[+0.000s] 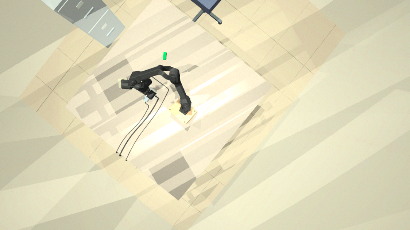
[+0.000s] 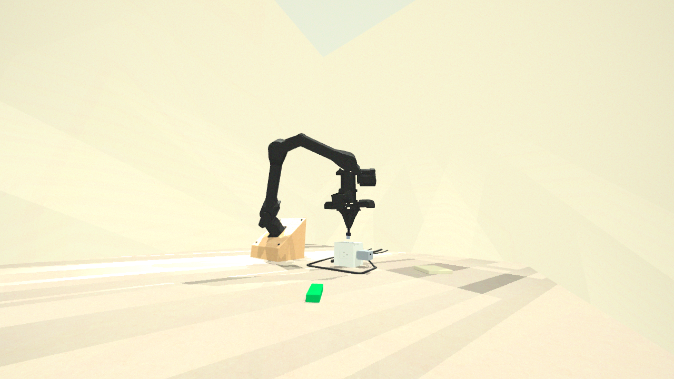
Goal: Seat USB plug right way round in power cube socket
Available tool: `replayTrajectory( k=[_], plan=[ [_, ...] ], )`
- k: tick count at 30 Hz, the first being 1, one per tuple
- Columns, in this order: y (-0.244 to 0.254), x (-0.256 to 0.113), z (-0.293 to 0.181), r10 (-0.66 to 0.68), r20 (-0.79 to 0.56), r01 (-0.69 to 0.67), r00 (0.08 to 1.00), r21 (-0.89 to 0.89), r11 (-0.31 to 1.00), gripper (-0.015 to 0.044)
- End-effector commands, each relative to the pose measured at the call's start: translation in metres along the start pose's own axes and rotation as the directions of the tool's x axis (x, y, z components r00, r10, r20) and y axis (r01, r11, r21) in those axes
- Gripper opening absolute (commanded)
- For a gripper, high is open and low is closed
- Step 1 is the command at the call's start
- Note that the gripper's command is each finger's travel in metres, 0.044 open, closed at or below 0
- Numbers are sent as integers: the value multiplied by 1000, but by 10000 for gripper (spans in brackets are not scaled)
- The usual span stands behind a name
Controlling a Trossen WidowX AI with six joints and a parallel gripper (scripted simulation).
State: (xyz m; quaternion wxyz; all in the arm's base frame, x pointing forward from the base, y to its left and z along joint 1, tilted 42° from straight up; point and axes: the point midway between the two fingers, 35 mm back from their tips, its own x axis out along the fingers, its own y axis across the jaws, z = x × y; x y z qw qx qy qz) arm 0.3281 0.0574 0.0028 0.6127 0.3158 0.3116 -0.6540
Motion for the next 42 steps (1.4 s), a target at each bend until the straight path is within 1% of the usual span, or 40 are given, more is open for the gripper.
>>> replayTrajectory(
  k=[1,42],
  plan=[
    [0,0,-1,-1,-8,1,1000,-6,1000,0],
    [0,5,-3,0,-32,0,999,-2,1000,0]
  ],
)
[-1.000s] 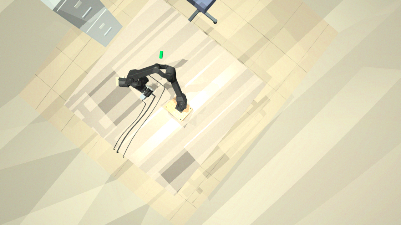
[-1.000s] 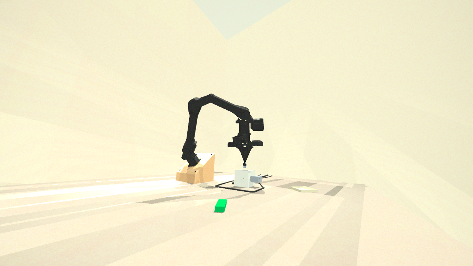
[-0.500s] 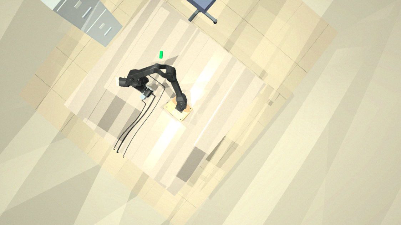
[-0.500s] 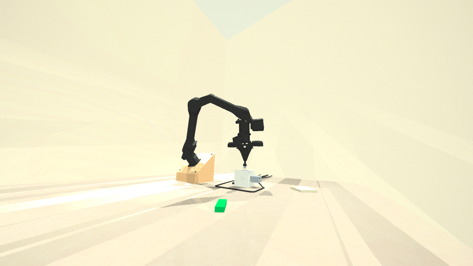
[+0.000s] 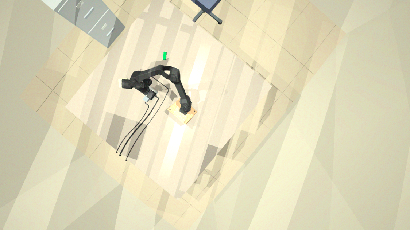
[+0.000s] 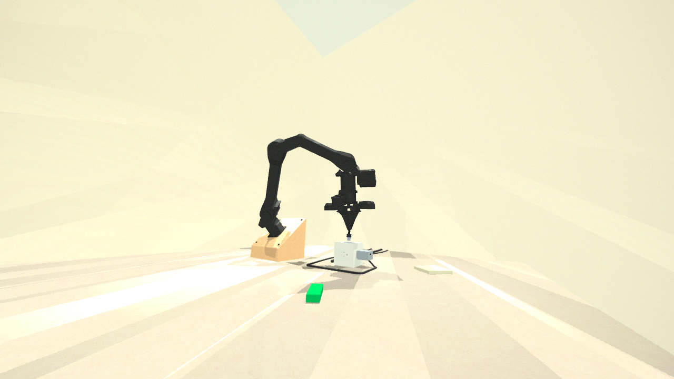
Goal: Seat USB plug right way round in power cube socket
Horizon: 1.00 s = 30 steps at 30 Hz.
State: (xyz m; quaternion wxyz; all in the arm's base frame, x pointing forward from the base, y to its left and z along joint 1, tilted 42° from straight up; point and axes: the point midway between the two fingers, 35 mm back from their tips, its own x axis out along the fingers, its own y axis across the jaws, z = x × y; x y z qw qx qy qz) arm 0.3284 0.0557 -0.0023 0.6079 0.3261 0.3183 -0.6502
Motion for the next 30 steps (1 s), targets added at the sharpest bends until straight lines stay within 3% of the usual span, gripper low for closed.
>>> replayTrajectory(
  k=[1,30],
  plan=[
    [0,0,-1,-1,-5,1,1000,-6,1000,0],
    [0,4,-1,-1,-5,1,1000,-6,1000,0]
  ],
)
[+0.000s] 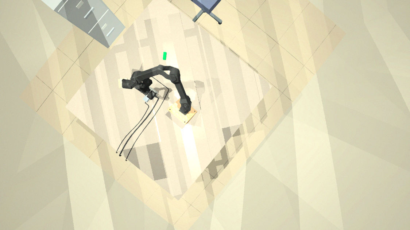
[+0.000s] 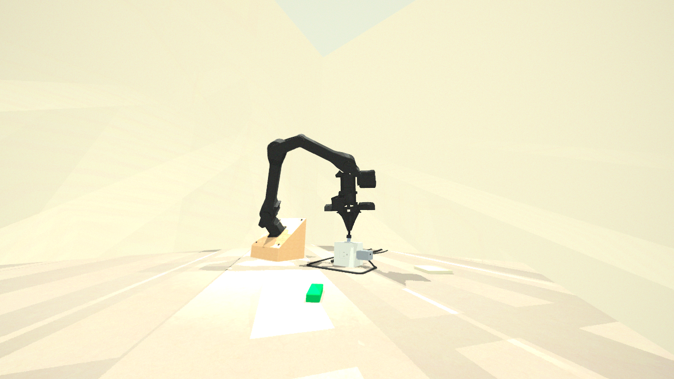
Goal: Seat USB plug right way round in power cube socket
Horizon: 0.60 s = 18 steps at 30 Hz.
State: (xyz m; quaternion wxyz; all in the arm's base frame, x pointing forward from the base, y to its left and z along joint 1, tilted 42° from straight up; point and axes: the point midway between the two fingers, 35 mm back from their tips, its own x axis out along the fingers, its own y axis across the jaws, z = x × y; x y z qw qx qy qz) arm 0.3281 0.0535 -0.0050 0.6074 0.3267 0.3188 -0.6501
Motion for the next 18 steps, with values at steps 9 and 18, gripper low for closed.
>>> replayTrajectory(
  k=[9,18],
  plan=[
    [0,2,-1,0,-3,0,1000,-6,1000,0],
    [0,3,0,0,-3,0,1000,-6,1000,0]
  ],
)
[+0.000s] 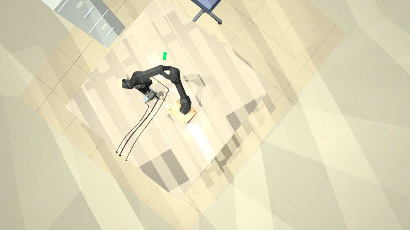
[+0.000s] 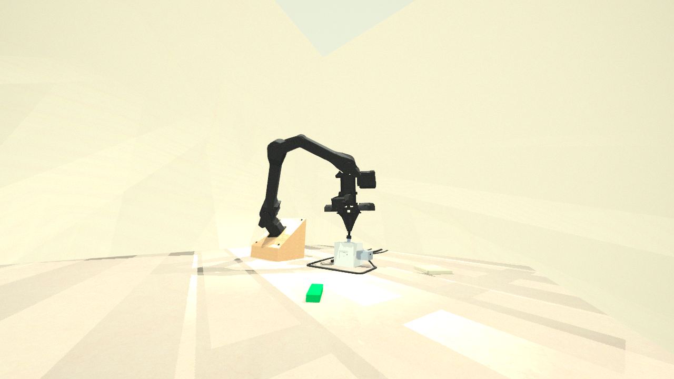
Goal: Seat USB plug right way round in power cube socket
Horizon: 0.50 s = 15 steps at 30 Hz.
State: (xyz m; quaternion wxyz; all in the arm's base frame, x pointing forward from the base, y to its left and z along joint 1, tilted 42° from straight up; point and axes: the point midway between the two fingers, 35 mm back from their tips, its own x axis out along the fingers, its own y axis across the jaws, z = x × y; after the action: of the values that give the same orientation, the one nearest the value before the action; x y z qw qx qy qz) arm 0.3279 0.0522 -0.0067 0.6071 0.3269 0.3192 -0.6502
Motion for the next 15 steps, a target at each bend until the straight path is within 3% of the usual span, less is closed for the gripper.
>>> replayTrajectory(
  k=[1,15],
  plan=[
    [0,1,-1,0,-2,0,1000,-6,1000,0],
    [0,2,0,0,-2,0,1000,-6,1000,0]
  ],
)
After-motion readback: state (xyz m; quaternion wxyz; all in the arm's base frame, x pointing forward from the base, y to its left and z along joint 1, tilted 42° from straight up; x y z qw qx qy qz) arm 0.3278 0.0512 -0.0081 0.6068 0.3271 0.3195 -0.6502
